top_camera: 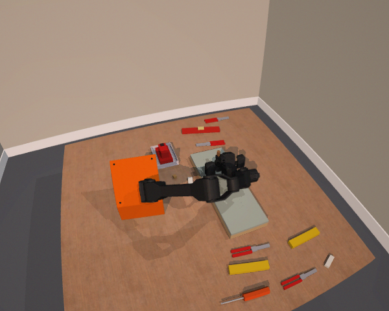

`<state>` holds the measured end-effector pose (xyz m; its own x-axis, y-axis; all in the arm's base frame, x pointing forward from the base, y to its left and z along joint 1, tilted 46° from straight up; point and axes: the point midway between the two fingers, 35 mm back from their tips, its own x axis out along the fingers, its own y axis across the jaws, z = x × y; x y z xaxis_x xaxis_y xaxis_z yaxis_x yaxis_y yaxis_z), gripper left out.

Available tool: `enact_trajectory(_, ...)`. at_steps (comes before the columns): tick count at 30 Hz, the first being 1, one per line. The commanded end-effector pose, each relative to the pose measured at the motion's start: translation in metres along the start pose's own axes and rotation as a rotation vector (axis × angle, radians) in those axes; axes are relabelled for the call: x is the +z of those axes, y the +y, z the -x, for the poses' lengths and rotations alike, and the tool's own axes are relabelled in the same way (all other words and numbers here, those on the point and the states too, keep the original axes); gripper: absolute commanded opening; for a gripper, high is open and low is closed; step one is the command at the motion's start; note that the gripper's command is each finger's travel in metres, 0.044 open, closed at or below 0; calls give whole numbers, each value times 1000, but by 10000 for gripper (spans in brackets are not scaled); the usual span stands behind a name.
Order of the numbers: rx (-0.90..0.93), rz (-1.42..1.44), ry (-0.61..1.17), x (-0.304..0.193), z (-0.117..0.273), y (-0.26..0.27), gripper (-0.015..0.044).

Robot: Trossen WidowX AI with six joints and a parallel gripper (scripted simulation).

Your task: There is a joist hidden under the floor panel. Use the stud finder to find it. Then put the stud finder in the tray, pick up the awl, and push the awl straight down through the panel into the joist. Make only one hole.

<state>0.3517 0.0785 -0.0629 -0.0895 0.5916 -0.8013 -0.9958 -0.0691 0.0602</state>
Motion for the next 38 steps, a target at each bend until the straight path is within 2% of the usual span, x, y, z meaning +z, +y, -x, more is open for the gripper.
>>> enact_trajectory(1, 1, 7, -1, -6, -2, -1, 0)
enact_trajectory(38, 2, 0, -6, -13, -2, 0, 0)
